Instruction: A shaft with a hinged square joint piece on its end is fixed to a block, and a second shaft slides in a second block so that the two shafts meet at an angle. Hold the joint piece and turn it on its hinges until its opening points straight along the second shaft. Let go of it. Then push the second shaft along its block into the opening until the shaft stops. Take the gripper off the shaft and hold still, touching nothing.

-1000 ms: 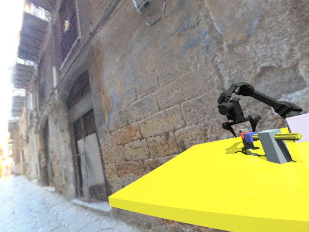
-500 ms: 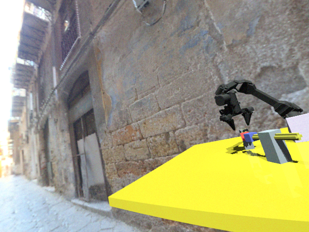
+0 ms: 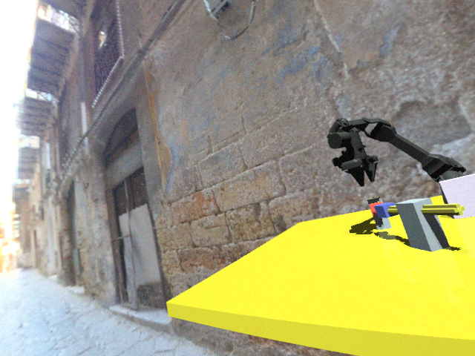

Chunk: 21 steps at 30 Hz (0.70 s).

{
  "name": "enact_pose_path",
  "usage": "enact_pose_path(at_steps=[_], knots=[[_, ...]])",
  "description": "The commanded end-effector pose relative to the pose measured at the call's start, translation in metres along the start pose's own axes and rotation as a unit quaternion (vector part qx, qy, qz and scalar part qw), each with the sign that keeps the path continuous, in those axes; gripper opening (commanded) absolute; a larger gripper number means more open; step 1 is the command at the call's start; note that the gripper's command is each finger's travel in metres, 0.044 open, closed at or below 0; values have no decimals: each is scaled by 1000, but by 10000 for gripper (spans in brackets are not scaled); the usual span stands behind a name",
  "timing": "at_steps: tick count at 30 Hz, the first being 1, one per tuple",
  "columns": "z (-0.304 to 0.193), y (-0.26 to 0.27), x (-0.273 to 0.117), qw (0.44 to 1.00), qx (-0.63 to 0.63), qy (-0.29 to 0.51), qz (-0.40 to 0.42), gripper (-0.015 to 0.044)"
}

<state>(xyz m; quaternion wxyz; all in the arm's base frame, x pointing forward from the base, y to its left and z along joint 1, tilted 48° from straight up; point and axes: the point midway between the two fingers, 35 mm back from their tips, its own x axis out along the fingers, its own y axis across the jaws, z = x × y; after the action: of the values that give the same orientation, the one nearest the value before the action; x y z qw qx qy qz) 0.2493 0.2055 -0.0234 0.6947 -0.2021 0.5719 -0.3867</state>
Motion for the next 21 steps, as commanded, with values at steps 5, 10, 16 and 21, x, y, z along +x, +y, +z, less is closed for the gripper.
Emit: enact_pose_path(at_steps=[5,10,16,21], knots=[[-1,-7,-26,992,-123,4,21,440],[-1,-7,-28,991,-134,4,22,440],[0,-10,-26,994,-103,8,28,440],[7,-19,-20,998,-23,34,52,440]])
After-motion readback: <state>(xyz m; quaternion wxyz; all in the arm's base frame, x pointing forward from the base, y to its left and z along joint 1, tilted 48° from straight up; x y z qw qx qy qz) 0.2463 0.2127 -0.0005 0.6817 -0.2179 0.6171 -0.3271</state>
